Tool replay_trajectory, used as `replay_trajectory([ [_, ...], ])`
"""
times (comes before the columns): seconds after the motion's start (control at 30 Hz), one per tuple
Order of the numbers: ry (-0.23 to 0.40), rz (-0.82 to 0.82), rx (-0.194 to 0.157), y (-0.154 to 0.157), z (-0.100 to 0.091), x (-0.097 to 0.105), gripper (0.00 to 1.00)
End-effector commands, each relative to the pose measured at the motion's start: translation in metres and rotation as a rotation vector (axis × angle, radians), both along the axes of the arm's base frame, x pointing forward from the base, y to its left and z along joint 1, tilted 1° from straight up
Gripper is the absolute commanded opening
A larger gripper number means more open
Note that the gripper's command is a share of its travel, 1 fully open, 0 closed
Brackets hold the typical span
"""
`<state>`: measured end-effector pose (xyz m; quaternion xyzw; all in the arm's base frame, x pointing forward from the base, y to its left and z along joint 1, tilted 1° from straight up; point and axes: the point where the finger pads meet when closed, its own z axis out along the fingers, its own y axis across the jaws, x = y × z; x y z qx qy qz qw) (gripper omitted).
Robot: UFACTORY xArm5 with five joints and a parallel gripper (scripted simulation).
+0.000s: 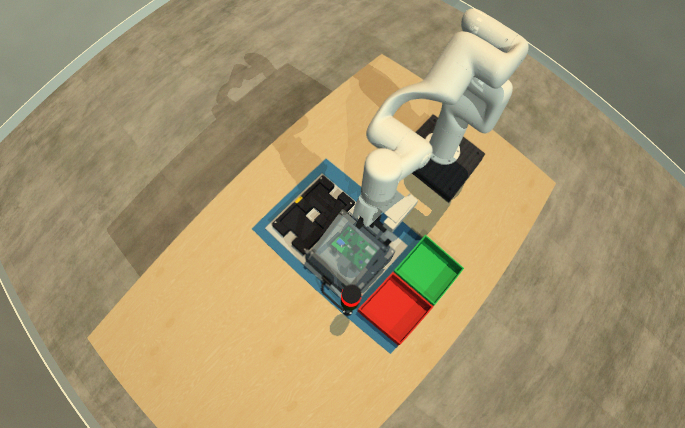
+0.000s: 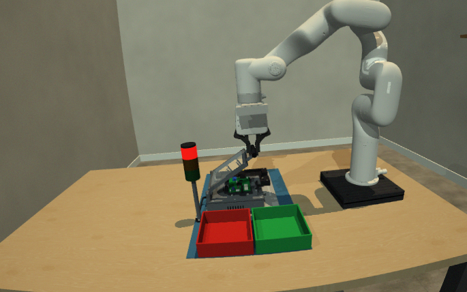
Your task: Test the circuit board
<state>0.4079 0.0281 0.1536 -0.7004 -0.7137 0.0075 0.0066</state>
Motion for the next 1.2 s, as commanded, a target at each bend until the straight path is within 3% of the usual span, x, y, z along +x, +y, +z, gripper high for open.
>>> replay_trajectory([
  [0.0, -0.005, 0.0, 0.0, 0.0, 0.016, 0.012, 0.0],
  [0.7, -0.005, 0.0, 0.0, 0.0, 0.027, 0.021, 0.0],
  [0.73, -0.005, 0.0, 0.0, 0.0, 0.027, 0.021, 0.28],
  [1.17, -0.005, 0.0, 0.0, 0.0, 0.027, 0.021, 0.28],
])
